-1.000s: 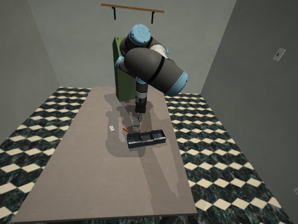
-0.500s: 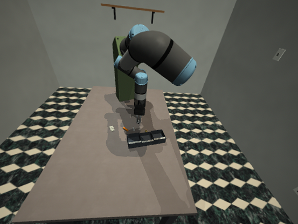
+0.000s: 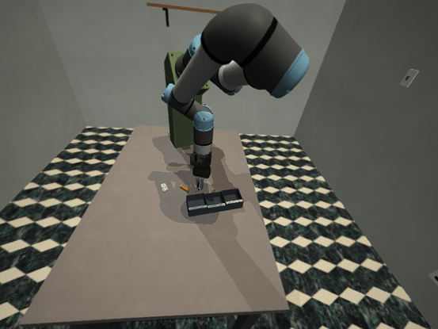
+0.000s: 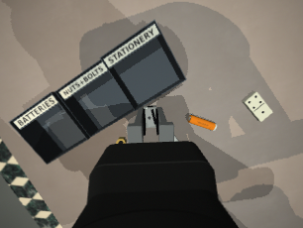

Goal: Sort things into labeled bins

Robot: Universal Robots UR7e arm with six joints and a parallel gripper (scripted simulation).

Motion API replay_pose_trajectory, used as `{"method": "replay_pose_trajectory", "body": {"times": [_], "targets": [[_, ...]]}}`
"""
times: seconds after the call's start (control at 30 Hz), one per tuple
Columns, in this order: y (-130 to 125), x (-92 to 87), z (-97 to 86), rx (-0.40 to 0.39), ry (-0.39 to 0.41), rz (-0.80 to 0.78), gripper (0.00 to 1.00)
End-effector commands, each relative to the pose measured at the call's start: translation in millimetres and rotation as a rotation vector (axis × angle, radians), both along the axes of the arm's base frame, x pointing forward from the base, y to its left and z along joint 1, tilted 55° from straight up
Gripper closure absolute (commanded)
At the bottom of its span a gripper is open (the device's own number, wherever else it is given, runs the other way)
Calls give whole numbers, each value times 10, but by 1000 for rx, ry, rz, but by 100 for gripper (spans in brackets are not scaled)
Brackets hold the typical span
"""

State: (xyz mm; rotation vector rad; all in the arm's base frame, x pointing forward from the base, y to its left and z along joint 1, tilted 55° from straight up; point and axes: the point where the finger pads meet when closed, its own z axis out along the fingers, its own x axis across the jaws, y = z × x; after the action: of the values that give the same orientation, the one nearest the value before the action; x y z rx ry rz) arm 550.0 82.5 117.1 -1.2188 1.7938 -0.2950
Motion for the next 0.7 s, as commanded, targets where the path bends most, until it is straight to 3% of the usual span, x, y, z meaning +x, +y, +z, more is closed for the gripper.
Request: {"method": "replay_pose_trajectory", "body": {"times": [0.0, 0.13, 0.23, 0.27, 0.67], "targets": [[-133, 208, 201, 119, 54, -86, 68], [-218, 335, 331, 206, 77, -147, 68], [-218, 335, 331, 228, 83, -162, 68], [-218, 335, 331, 288, 103, -205, 68], [-219, 335, 331, 539, 199, -378, 68]]}}
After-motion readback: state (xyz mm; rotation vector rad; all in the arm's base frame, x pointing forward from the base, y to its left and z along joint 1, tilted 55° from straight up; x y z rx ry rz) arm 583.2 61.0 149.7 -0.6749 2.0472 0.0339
